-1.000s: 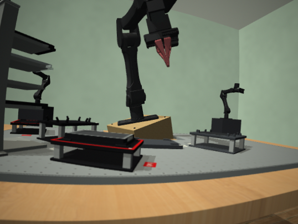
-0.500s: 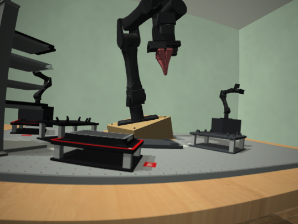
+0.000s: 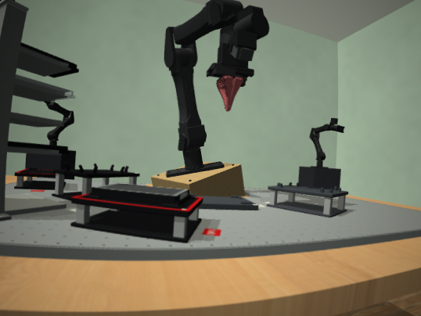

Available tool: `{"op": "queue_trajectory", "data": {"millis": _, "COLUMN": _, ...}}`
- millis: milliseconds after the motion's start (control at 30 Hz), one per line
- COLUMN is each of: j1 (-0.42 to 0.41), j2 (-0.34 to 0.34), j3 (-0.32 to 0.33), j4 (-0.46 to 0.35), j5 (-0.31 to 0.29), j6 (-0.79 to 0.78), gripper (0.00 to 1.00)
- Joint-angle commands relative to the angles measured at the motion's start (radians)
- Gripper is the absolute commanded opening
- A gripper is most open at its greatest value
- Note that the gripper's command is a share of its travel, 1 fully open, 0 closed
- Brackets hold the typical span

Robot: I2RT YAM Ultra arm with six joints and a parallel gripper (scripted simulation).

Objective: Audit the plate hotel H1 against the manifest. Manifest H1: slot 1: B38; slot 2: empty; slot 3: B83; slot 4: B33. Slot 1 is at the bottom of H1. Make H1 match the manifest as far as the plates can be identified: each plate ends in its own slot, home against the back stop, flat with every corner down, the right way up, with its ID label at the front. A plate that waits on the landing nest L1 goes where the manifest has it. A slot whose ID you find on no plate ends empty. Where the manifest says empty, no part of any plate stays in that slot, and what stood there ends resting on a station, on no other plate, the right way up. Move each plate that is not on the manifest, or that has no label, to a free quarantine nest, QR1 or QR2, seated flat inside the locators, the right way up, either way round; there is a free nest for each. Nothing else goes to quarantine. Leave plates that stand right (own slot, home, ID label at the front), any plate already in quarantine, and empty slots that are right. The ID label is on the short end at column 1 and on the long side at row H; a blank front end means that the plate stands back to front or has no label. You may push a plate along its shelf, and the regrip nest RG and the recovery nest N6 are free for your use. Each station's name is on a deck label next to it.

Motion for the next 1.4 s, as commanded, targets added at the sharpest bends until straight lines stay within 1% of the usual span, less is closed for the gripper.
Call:
{"op": "queue_trajectory", "data": {"millis": 0, "j1": 0.012, "j2": -0.002, "j3": 0.031, "j4": -0.033, "j5": 0.014, "j6": -0.003, "gripper": 0.0}}
{"op": "queue_trajectory", "data": {"millis": 100, "j1": 0.021, "j2": 0.003, "j3": 0.067, "j4": -0.06, "j5": 0.014, "j6": 0.007, "gripper": 0.0}}
{"op": "queue_trajectory", "data": {"millis": 167, "j1": 0.023, "j2": 0.003, "j3": 0.071, "j4": -0.06, "j5": 0.014, "j6": 0.008, "gripper": 0.0}}
{"op": "queue_trajectory", "data": {"millis": 433, "j1": -0.07, "j2": -0.022, "j3": 0.075, "j4": -0.06, "j5": 0.01, "j6": -0.089, "gripper": 0.0}}
{"op": "queue_trajectory", "data": {"millis": 500, "j1": -0.07, "j2": -0.022, "j3": 0.075, "j4": -0.06, "j5": 0.01, "j6": -0.089, "gripper": 0.0}}
{"op": "queue_trajectory", "data": {"millis": 800, "j1": -0.179, "j2": -0.039, "j3": 0.092, "j4": -0.06, "j5": 0.003, "j6": -0.202, "gripper": 0.0}}
{"op": "queue_trajectory", "data": {"millis": 833, "j1": -0.186, "j2": -0.054, "j3": 0.078, "j4": -0.06, "j5": 0.009, "j6": -0.205, "gripper": 0.0}}
{"op": "queue_trajectory", "data": {"millis": 1000, "j1": -0.226, "j2": -0.131, "j3": 0.006, "j4": 0.013, "j5": 0.037, "j6": -0.223, "gripper": 0.0}}
{"op": "queue_trajectory", "data": {"millis": 1067, "j1": -0.226, "j2": -0.131, "j3": 0.006, "j4": 0.013, "j5": 0.037, "j6": -0.223, "gripper": 0.0}}
{"op": "queue_trajectory", "data": {"millis": 1367, "j1": -0.309, "j2": -0.265, "j3": -0.118, "j4": 0.154, "j5": 0.074, "j6": -0.272, "gripper": 0.0}}
